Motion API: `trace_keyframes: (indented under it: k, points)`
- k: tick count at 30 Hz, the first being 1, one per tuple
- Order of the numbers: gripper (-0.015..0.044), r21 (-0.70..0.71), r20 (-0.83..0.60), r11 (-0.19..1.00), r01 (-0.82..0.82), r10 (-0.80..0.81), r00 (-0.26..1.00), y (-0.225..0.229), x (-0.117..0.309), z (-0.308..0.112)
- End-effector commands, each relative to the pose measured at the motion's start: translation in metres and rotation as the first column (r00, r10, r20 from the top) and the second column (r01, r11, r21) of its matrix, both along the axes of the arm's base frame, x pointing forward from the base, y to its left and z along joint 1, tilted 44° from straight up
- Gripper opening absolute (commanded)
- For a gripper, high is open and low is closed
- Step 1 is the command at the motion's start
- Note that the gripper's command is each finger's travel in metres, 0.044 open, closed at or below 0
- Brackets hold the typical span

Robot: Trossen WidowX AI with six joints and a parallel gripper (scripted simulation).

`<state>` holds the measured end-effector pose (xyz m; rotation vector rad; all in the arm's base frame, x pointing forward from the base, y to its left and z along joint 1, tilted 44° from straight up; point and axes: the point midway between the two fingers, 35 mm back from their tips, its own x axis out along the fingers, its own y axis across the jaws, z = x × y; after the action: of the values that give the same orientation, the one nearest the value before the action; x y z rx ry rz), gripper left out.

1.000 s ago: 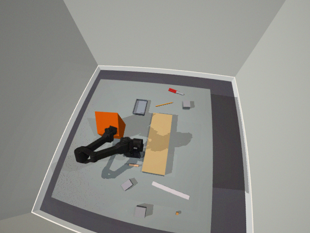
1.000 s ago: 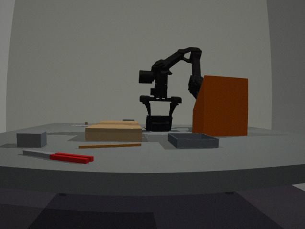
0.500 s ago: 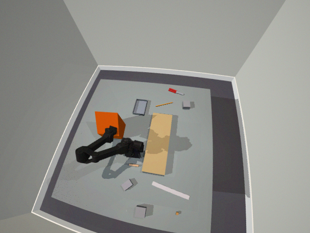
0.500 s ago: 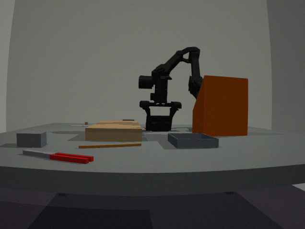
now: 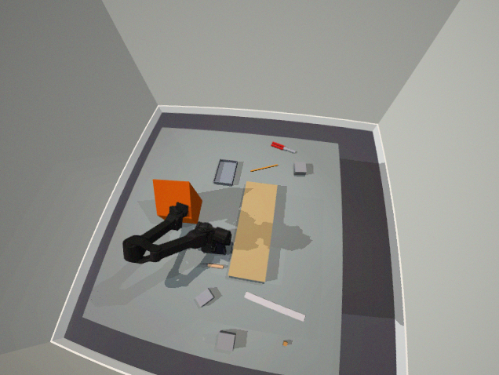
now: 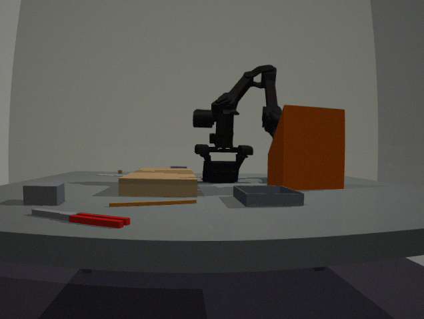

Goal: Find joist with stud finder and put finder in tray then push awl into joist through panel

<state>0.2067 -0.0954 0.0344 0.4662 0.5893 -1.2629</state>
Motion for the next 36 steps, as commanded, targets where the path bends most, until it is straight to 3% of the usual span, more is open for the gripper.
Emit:
trace_keyframes:
  k: [1,7,20,36]
  points:
    - [0.038,0.003,-0.005,1.0,-0.004,0.004,1.0,0.0,0.0,-0.001]
    - [0.034,0.003,-0.005,1.0,-0.004,0.004,1.0,0.0,0.0,-0.001]
    - [0.0,0.009,-0.006,1.0,-0.004,0.004,1.0,0.01,-0.001,0.006]
    - [0.0,0.012,-0.007,1.0,-0.004,0.004,1.0,0.023,-0.003,0.019]
